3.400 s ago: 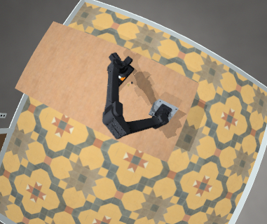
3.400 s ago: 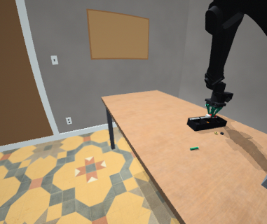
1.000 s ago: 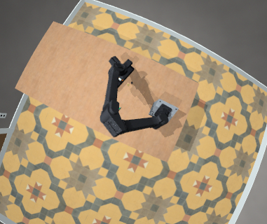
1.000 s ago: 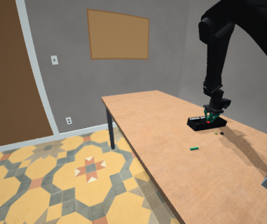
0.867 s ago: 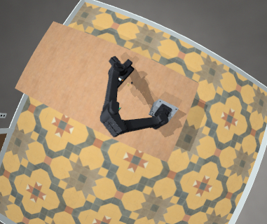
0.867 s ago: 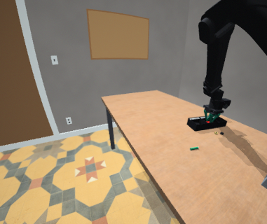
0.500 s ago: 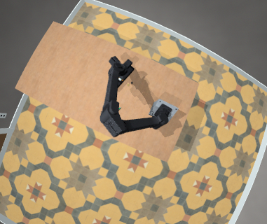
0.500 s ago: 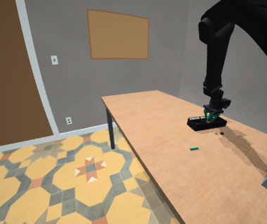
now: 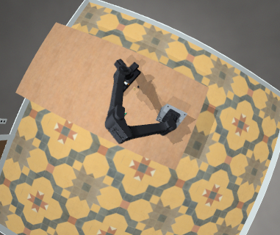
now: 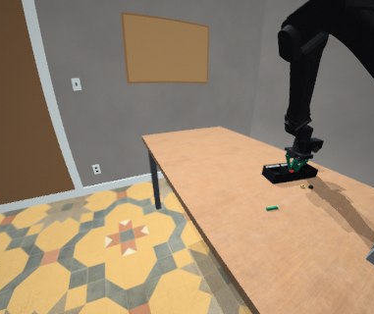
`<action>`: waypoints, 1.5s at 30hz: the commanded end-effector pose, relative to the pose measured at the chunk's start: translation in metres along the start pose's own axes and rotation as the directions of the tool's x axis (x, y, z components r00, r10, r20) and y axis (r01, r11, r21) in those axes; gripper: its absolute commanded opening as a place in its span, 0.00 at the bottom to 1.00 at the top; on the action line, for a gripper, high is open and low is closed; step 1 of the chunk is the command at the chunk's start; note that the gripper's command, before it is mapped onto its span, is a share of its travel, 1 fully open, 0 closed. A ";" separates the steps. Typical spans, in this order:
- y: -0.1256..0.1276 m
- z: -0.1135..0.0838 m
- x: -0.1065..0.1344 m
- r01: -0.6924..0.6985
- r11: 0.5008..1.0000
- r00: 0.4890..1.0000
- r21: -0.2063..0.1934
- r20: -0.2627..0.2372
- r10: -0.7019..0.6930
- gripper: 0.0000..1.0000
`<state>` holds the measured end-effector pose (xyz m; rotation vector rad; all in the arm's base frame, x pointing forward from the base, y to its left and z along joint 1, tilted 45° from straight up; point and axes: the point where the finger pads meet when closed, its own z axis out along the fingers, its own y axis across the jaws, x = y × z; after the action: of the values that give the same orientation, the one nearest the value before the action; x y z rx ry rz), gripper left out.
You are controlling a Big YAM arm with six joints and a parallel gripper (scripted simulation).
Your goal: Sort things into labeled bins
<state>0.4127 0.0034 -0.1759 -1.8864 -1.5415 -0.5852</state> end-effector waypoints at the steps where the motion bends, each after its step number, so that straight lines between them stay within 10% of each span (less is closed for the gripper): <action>1: 0.019 -0.005 0.010 0.039 0.999 0.999 -0.026 0.011 -0.038 0.29; 45: 0.020 -0.046 -0.007 0.011 0.999 1.000 -0.036 0.004 -0.011 0.29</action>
<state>0.4132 -0.0125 -0.1542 -1.8735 -1.5499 -0.5774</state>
